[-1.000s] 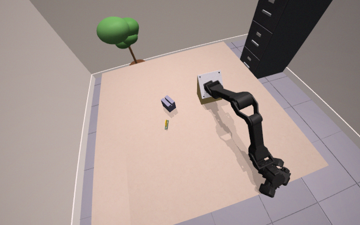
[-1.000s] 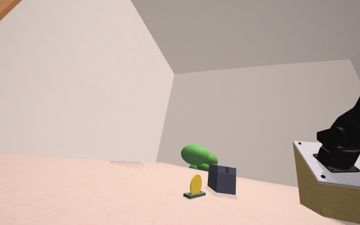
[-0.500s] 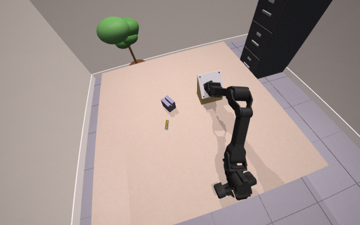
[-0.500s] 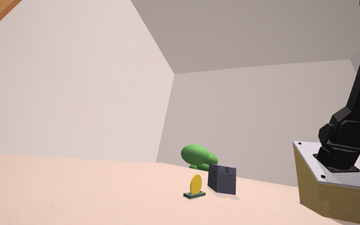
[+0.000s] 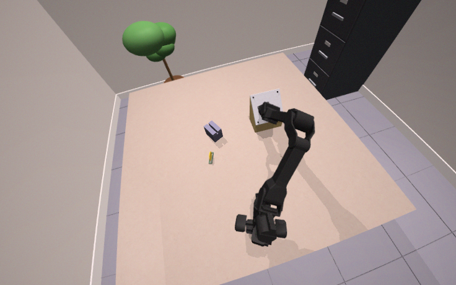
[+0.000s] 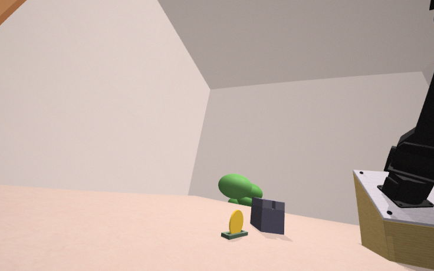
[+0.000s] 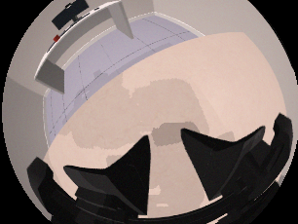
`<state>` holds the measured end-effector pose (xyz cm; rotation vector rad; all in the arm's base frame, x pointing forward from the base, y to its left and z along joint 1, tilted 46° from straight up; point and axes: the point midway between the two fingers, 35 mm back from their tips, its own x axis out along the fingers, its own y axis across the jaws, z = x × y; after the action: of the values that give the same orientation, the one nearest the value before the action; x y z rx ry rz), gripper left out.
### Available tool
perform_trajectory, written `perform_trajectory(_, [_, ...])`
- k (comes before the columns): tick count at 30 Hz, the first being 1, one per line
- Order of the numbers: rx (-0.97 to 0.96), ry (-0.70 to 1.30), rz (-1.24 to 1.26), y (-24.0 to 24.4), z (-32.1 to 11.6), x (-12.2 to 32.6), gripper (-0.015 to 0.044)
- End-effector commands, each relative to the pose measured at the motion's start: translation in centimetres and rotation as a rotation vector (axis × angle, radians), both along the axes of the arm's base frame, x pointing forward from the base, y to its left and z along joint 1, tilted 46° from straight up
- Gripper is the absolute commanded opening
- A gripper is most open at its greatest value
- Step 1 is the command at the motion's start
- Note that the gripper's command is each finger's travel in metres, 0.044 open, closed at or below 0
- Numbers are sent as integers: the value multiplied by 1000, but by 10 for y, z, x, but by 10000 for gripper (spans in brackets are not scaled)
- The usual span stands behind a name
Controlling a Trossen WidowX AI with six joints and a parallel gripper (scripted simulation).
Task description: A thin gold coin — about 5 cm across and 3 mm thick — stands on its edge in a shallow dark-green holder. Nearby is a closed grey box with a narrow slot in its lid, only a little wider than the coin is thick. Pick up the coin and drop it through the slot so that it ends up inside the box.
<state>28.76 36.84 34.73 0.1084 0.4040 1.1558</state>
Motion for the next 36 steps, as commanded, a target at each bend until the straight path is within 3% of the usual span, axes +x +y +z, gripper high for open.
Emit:
perform_trajectory(1, [-48, 245, -125, -32, -45, 37, 161])
perform_trajectory(7, [-54, 684, -380, -103, -105, 80, 161])
perform_trajectory(14, [108, 1360, -795, -206, -168, 98, 161])
perform_trajectory(25, [727, 2498, -1470, -357, -226, 60, 161])
perform_trajectory(36, [771, 2556, -1497, -368, -230, 62, 161])
